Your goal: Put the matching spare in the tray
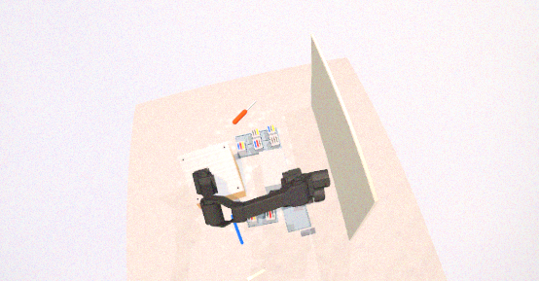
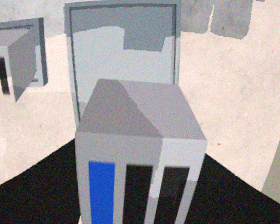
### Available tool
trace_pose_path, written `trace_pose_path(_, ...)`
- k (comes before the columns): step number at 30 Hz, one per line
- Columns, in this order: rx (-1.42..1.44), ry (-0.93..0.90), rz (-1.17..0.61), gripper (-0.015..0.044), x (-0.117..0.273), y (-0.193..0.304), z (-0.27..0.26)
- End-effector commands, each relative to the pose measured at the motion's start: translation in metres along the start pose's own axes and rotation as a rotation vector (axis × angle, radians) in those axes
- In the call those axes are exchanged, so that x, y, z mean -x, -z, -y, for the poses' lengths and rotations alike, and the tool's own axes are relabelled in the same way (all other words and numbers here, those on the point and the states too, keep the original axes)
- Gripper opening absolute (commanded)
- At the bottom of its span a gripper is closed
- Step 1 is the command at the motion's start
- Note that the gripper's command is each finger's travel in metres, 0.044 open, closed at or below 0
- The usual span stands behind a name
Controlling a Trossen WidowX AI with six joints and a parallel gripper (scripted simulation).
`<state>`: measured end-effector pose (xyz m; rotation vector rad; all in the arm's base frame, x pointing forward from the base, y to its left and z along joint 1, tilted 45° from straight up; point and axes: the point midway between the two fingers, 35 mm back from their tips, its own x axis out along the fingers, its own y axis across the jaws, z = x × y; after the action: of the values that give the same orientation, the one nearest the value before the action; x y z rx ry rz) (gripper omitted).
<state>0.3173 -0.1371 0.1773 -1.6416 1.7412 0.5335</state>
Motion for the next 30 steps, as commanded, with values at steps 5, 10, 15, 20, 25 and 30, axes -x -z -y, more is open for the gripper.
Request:
trace_pose_path(5,0.006,-0.006,0.004,0.0000,-0.011,-0.002,-0.001)
trace_pose_path(10,0.006,-0.006,0.004,0.0000,-0.016,-0.002,-0.001)
trace_pose_path(15,0.006,-0.006,0.004,0.0000,-0.021,-0.002,0.000)
trace_pose_path(20,0.006,-0.006,0.004,0.0000,-0.026,-0.002,0.000)
trace_pose_path(25,0.006,-0.006,0.004,0.0000,-0.031,-0.002,0.000)
trace_pose_path(30,0.006,-0.006,0.004,0.0000,-0.036,-0.002,0.000)
